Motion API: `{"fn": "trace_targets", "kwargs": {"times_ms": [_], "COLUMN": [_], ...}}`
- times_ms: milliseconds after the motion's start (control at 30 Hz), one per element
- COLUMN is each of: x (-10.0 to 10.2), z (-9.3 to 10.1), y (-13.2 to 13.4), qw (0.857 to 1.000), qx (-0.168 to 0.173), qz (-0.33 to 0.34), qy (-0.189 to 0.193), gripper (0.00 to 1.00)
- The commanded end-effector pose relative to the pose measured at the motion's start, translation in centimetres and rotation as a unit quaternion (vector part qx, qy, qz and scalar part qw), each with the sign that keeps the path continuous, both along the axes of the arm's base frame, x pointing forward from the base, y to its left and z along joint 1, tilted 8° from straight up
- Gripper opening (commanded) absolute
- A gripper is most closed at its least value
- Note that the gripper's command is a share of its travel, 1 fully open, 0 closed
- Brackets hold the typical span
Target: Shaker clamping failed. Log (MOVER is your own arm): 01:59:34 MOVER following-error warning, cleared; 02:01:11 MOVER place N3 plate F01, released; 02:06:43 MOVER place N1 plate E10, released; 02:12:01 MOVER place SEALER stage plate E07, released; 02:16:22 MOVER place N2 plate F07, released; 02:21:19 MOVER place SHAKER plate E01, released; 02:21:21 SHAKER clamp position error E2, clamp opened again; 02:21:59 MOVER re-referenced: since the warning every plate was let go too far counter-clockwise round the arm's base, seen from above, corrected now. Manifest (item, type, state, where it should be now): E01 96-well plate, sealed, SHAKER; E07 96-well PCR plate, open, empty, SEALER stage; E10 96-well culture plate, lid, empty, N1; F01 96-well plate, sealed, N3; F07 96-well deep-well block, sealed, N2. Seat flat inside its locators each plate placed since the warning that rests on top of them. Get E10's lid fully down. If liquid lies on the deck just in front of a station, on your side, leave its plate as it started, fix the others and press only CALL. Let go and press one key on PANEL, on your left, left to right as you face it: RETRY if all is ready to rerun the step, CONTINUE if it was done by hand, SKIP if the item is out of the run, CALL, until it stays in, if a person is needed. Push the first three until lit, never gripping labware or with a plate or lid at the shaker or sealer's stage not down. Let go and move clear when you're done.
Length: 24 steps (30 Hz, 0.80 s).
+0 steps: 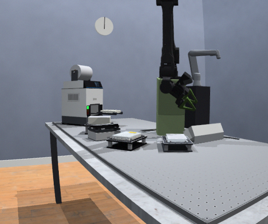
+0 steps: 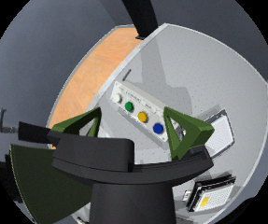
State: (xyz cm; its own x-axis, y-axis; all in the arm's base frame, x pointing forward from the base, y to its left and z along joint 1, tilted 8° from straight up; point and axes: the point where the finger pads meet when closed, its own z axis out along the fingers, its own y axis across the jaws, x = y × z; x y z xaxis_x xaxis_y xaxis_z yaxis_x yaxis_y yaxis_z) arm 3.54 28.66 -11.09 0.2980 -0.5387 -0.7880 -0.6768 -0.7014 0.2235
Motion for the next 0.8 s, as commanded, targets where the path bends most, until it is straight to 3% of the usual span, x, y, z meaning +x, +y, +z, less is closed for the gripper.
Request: {"fn": "trace_targets", "kwargs": {"times_ms": [0,133,200,367,433,700,767], "x": [1.3,3.2,3.2,5.6,7.1,10.1,10.1], "z": [0.5,0.4,0.4,0.2,0.3,0.1,0.1], "y": [-0.6,-1.1,-1.1,-1.9,-1.7,-4.0,-4.0], "qw": [0.997,0.99,0.99,0.975,0.974,0.934,0.934], "qx": [-0.048,-0.087,-0.087,-0.134,-0.132,-0.204,-0.204], "qz": [-0.058,-0.112,-0.112,-0.18,-0.185,-0.293,-0.293], "qy": [0.013,0.011,0.011,0.01,0.006,0.013,0.013], "gripper": [1.0,1.0,1.0,1.0,1.0,1.0,1.0]}}
